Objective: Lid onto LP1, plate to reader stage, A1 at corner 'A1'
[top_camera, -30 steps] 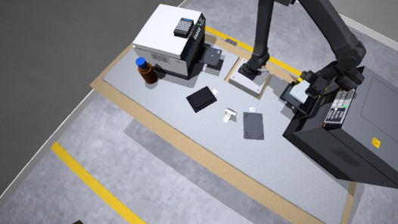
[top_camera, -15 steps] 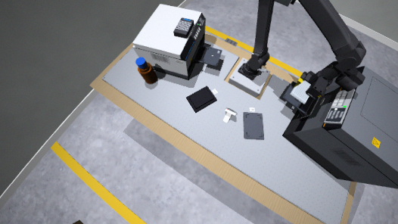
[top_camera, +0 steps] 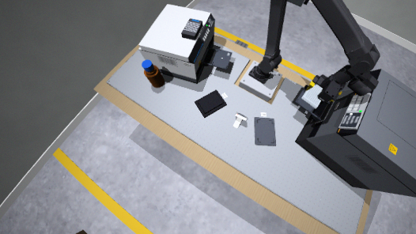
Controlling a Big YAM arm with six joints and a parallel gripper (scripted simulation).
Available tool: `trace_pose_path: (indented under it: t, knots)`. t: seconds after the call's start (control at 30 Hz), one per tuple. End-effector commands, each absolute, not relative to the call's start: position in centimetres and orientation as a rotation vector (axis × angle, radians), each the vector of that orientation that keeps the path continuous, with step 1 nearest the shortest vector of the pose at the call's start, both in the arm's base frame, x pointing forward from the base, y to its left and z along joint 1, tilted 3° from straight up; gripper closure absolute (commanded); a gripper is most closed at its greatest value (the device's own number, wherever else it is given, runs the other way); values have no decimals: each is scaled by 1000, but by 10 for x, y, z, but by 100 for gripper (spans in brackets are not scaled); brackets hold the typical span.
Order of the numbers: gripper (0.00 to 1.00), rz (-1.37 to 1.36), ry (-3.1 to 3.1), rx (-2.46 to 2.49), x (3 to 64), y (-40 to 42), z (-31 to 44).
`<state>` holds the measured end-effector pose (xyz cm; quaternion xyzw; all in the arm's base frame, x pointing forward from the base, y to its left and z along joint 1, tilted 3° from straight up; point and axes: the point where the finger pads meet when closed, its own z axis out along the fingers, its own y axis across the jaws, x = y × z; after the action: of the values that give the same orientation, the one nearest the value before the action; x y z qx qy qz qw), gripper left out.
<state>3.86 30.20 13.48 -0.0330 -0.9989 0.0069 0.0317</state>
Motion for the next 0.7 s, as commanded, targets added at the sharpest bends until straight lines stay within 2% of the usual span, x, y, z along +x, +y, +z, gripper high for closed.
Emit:
trace_pose_path:
  t: [0.0,0.67]
  knots:
    - [14,-15,-3080,-145,45,314,138]
    - [14,19,-3078,-141,41,301,133]
